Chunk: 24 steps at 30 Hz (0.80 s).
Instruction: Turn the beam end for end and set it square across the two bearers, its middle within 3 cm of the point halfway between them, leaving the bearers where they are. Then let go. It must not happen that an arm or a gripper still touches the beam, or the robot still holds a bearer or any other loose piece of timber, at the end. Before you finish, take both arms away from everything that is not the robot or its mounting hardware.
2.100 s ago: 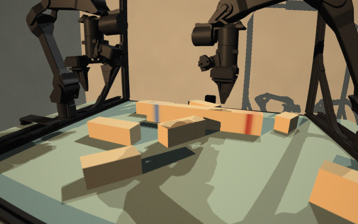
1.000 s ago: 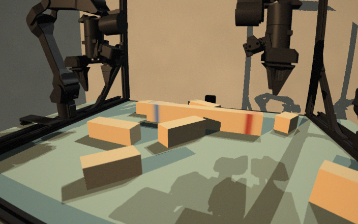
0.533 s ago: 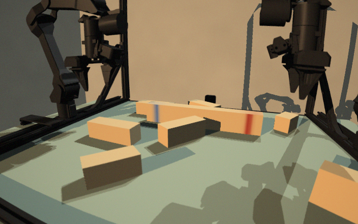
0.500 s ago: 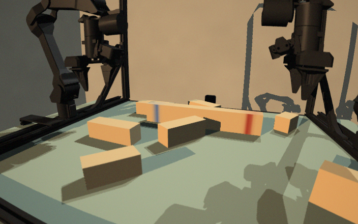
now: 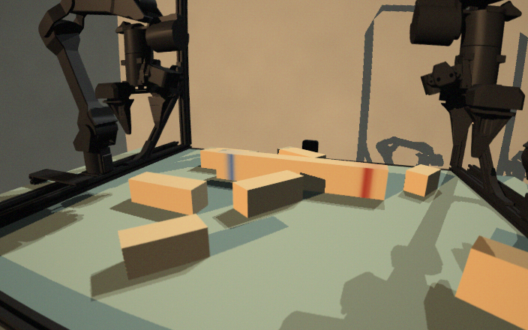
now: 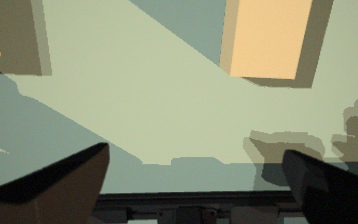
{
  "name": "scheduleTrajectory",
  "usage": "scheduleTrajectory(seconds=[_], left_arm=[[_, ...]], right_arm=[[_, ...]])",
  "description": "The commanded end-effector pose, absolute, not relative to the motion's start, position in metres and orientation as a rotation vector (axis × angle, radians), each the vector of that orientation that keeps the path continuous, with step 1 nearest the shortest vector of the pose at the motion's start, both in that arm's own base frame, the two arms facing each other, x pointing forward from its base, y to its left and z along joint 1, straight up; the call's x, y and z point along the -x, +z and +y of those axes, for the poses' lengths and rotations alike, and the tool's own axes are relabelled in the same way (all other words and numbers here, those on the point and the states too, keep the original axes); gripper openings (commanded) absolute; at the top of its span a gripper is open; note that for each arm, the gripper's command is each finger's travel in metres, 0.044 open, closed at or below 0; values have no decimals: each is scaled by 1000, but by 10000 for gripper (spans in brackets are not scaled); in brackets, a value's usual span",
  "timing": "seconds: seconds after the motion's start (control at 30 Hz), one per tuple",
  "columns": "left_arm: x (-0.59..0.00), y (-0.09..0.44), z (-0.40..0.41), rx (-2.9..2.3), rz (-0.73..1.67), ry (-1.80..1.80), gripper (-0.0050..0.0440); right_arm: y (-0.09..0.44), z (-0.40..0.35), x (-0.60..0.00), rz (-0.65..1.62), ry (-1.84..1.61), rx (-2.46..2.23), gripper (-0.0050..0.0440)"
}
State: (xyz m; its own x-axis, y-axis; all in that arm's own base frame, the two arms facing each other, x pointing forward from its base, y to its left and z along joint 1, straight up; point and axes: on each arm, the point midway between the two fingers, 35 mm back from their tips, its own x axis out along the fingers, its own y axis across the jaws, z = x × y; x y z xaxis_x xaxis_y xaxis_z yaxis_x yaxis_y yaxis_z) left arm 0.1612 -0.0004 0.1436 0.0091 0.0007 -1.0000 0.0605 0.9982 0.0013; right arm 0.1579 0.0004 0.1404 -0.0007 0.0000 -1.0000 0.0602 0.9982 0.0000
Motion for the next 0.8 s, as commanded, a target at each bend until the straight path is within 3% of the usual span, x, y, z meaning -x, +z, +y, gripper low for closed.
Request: scheduleTrajectory(seconds=[0.0, 0.77], left_arm=[[-157, 141, 0, -48, 1570, -48, 440], [-157, 141, 0, -48, 1570, -48, 440]], right_arm=[[140, 2, -163, 1570, -48, -48, 410], [127, 23, -204, 1570, -48, -48, 410]])
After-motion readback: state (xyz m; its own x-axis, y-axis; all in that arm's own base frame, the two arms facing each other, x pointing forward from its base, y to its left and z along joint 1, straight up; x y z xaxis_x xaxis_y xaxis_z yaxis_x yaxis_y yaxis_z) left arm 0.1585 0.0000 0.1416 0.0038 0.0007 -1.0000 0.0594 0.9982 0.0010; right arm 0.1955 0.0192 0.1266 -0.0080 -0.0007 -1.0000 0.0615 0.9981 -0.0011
